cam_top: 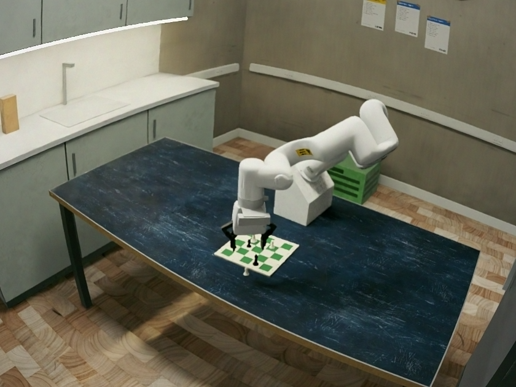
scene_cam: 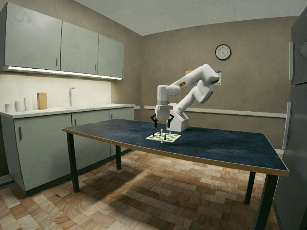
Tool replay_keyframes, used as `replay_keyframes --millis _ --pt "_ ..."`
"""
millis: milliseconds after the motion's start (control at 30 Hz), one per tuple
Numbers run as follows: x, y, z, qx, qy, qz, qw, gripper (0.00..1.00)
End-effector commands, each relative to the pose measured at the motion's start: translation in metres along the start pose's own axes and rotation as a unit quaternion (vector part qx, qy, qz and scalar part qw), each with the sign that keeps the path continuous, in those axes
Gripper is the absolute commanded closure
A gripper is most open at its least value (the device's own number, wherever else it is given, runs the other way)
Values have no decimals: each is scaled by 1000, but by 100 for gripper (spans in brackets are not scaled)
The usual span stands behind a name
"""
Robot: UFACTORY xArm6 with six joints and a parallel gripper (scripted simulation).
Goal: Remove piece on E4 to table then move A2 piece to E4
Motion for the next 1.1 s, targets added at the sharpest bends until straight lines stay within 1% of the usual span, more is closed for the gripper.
replay_keyframes --millis 0,433,567,700,767,900,1067 --pt "2 -1 1 1 2 1 1000 0" --pt "2 0 1 10 2 1 1000 0" --pt "2 0 0 39 2 1 999 0" --pt "2 1 -2 95 2 0 996 0" --pt "2 1 -2 95 2 0 996 0" --pt "3 3 -5 180 2 0 984 0" --pt "5 7 -10 305 2 -1 952 0"
Point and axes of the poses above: the point where the finger pads meet when closed, its own x axis back along the fingers, its own z axis across the jaws, y = z × x, the point moved 9 cm from there along x, back along the fingers, and after that the axes turned 15 degrees about x, right-handed, at the moved point
